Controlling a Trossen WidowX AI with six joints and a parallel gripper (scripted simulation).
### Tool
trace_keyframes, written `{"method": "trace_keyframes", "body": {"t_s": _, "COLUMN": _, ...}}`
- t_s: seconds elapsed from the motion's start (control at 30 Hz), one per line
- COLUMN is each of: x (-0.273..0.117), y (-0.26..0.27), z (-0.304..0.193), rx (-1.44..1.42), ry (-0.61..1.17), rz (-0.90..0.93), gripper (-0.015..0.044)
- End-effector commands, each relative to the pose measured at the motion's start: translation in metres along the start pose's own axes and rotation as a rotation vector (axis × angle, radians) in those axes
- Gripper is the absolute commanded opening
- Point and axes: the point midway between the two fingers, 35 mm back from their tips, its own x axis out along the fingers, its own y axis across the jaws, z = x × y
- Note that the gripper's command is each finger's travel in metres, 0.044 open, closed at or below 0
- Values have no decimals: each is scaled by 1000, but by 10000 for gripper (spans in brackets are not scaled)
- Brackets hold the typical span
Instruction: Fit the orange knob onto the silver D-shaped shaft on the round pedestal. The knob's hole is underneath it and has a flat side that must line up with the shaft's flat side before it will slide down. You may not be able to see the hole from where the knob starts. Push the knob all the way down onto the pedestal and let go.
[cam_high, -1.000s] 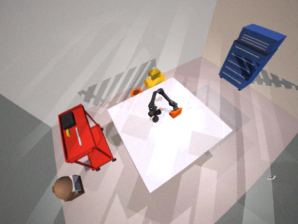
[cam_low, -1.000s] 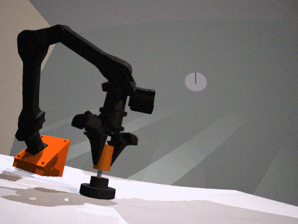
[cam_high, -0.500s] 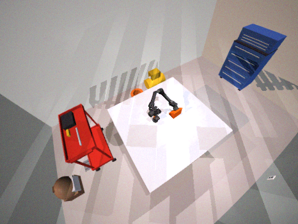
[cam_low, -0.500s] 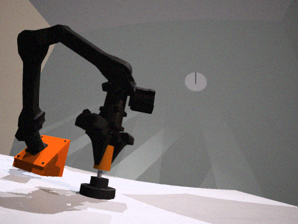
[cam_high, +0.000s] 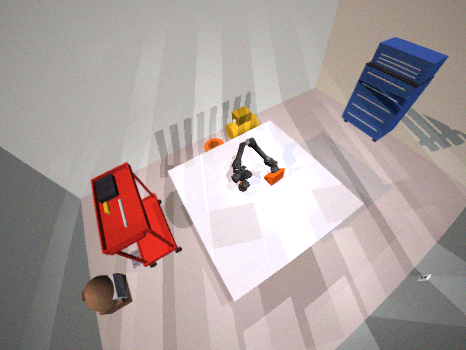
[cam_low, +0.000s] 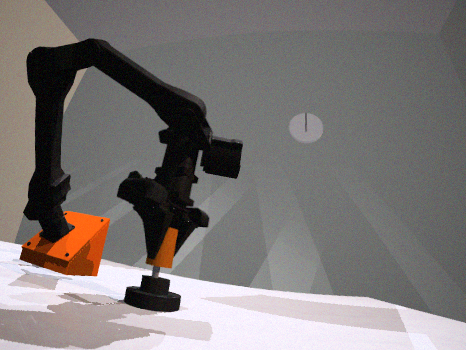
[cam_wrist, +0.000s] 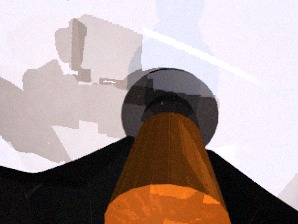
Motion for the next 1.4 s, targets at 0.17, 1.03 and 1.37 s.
{"method": "trace_keyframes", "body": {"t_s": 0.17, "x": -5, "y": 2, "z": -2, "rx": -10, "ry": 4, "rz": 1, "gripper": 0}}
{"method": "trace_keyframes", "body": {"t_s": 1.03, "x": 0, "y": 1, "z": -1, "rx": -210, "ry": 4, "rz": 1, "gripper": 0}}
{"method": "trace_keyframes", "body": {"t_s": 1.37, "x": -5, "y": 1, "z": -1, "rx": -201, "ry": 4, "rz": 1, "gripper": 0}}
